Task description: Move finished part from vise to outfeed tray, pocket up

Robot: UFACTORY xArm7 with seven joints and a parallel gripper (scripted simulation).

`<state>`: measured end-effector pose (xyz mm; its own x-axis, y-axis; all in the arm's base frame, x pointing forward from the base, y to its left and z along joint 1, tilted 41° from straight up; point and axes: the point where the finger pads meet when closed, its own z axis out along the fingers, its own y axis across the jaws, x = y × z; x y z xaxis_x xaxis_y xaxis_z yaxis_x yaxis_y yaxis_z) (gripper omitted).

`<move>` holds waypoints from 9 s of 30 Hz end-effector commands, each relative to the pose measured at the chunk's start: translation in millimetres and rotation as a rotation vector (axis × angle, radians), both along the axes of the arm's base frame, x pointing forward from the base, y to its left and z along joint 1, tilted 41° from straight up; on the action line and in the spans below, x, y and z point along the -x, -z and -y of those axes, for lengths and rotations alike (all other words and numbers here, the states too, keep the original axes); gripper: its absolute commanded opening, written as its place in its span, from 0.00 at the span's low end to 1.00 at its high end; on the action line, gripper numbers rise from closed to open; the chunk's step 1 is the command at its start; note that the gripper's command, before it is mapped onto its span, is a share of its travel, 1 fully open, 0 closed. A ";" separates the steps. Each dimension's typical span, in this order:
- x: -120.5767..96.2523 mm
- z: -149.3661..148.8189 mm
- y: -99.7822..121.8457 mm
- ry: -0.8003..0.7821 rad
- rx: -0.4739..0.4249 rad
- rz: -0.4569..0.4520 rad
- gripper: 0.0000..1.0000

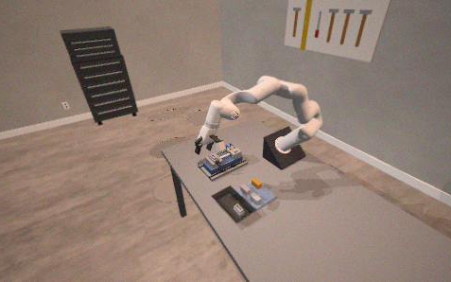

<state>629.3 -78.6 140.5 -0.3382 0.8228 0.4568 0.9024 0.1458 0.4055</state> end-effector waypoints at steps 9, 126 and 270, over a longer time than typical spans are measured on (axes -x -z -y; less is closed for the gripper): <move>21.8 20.4 40.9 0.007 -0.017 -0.088 1.00; 143.7 59.1 188.8 -0.005 -0.134 -0.446 0.69; 147.0 19.0 237.0 -0.005 -0.134 -0.446 0.69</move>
